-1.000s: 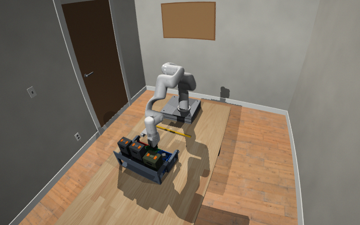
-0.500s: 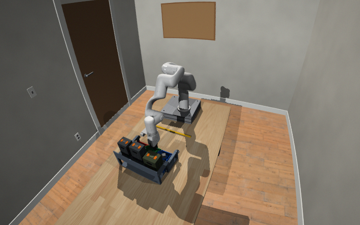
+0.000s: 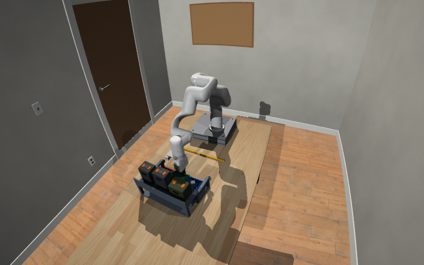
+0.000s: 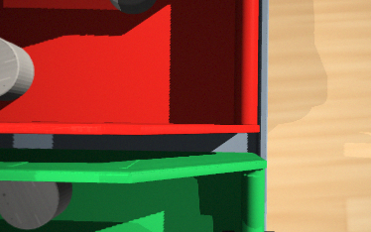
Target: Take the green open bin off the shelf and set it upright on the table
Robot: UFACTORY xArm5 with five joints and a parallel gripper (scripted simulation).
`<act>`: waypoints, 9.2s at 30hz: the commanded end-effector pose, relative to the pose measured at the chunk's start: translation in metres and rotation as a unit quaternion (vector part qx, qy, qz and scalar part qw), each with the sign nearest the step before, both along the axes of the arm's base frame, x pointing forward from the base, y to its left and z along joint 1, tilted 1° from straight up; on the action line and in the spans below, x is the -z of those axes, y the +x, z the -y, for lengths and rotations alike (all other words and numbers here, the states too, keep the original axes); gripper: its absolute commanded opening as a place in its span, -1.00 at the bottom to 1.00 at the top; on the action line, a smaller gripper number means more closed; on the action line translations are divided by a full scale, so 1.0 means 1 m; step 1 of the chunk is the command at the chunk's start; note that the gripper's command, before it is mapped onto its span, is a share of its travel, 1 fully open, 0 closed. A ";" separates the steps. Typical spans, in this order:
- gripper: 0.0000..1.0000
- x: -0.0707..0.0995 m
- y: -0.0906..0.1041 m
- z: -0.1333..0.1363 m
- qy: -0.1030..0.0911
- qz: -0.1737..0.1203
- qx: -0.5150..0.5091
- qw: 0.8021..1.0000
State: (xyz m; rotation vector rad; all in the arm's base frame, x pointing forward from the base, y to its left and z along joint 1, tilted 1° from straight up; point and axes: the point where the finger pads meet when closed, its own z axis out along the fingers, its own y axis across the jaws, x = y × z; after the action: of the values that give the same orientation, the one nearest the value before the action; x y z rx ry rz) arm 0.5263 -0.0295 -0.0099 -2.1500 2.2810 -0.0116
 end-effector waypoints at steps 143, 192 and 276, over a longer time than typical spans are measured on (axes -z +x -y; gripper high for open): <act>-1.00 -0.004 -0.155 -0.009 0.002 0.001 0.000 1.000; -1.00 0.010 -0.159 -0.009 0.002 0.001 0.000 1.000; 1.00 0.016 -0.159 -0.009 0.000 0.001 0.000 1.000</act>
State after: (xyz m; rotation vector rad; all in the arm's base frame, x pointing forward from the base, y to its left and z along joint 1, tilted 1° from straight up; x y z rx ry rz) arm 0.3660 -0.0200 -0.0266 -2.1498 2.2809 -0.0119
